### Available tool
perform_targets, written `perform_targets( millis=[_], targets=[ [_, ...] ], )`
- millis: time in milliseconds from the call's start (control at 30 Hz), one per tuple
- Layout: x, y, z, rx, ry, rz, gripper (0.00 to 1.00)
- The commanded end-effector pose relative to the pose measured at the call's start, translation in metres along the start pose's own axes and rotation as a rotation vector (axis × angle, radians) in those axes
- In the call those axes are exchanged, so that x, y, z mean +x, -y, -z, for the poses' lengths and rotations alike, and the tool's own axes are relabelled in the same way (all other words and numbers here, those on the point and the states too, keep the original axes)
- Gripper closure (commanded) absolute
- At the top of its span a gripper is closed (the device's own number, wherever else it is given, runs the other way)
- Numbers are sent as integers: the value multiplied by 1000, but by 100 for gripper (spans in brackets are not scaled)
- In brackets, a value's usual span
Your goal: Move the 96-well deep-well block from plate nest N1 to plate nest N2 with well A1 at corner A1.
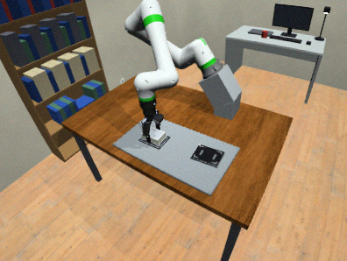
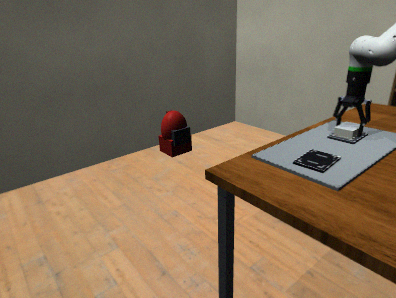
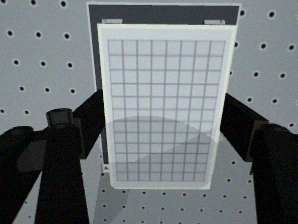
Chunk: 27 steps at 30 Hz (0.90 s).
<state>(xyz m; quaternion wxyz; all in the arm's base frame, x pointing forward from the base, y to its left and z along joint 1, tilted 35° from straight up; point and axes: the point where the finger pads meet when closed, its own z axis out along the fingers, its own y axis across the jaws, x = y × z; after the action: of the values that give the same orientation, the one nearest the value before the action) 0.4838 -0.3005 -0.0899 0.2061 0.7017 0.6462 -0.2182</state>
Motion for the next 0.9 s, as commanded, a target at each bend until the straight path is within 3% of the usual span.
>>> perform_targets(
  millis=[0,633,867],
  targets=[
    [0,-1,1,-2,0,0,0],
    [0,-1,1,-2,0,0,0],
    [0,-1,19,-2,0,0,0]
  ],
)
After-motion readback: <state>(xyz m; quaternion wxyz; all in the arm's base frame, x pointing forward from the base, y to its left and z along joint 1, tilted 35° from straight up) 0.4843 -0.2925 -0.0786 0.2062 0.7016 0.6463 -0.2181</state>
